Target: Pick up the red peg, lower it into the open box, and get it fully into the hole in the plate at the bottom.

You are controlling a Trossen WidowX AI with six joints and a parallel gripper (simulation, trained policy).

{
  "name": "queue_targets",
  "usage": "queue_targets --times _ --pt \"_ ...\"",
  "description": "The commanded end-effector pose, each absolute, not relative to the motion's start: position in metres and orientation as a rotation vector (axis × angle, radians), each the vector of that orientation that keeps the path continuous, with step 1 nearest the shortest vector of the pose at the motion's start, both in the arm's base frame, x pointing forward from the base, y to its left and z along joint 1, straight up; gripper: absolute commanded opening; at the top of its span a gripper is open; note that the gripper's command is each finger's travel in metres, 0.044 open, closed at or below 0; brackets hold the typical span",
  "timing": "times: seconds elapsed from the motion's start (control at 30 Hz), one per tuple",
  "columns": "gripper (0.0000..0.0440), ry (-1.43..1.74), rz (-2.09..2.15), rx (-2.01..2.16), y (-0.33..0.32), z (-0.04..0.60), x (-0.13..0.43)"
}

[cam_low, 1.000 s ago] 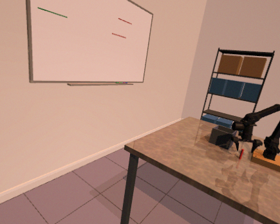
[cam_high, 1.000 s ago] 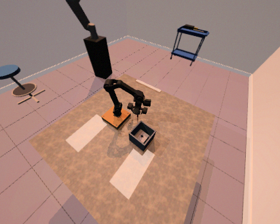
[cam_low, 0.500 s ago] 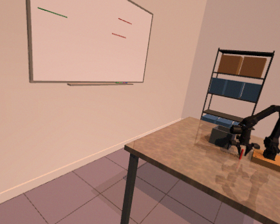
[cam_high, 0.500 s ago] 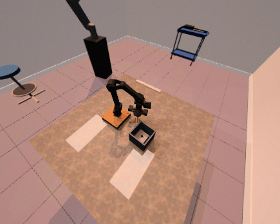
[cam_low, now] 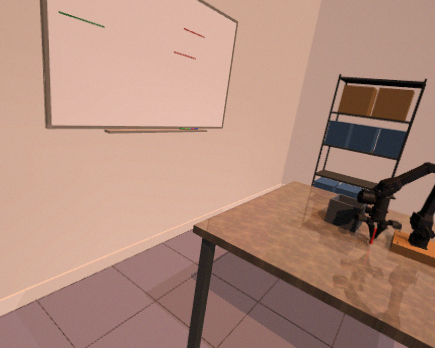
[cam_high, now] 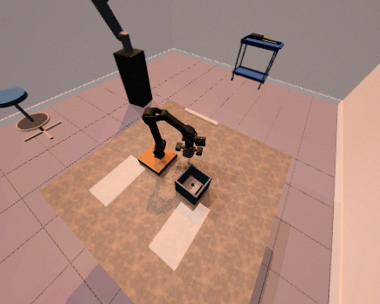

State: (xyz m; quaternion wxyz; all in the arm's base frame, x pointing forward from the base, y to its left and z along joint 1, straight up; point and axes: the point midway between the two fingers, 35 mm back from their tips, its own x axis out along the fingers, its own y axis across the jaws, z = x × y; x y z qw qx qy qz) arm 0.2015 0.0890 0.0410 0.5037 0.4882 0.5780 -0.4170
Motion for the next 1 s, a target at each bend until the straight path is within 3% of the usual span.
queue_targets --times 0.0,0.97 --pt "0.0 1.378 -0.967 1.215 0.089 0.054 0.207" --pt "0.0 1.122 -0.795 1.228 0.028 0.175 0.242"
